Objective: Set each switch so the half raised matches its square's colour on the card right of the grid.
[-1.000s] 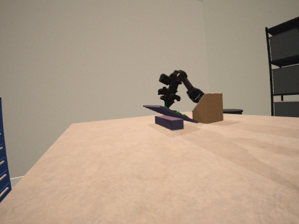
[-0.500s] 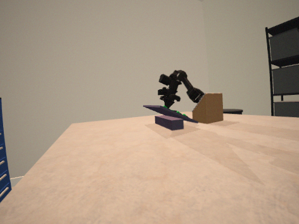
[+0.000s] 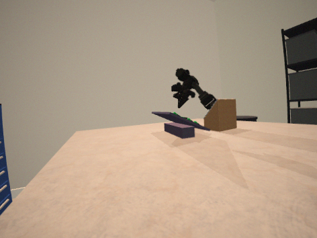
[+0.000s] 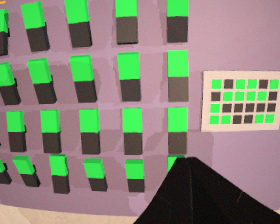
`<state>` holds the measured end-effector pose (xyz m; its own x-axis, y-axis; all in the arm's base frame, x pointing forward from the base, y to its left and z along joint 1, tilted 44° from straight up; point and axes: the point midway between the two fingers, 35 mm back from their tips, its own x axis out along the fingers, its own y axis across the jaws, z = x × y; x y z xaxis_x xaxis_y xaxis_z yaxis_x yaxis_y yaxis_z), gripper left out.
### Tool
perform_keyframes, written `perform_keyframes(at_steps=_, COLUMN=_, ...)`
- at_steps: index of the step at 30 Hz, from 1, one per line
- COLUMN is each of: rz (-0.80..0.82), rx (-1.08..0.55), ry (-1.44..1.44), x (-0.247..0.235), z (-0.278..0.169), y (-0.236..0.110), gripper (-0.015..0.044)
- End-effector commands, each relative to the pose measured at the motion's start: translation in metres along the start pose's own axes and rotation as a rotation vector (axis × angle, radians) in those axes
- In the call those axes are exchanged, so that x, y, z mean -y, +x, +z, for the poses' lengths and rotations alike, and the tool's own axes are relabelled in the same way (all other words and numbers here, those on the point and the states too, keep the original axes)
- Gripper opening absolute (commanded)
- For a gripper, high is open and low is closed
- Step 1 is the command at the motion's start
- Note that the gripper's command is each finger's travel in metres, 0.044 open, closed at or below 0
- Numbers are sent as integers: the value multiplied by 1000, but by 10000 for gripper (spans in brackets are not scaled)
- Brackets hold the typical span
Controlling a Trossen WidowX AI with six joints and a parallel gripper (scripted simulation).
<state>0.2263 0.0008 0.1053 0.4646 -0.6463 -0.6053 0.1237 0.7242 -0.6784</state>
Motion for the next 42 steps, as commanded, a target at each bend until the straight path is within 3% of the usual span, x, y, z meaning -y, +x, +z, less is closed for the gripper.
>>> perform_keyframes(at_steps=1, rz=1, rx=-7, ry=-5, x=-16, z=-9, y=-1, gripper=0)
perform_keyframes(at_steps=7, rz=-3, rx=-5, ry=-3, x=-64, z=-42, y=-2, gripper=0)
perform_keyframes(at_steps=10, rz=-3, rx=-6, ry=-3, x=-64, z=-42, y=0, gripper=0)
perform_keyframes(at_steps=15, rz=-4, rx=-29, ry=-3, x=-63, z=-41, y=32, gripper=0)
perform_keyframes(at_steps=42, rz=-6, rx=-29, ry=-2, x=-63, z=-41, y=58, gripper=0)
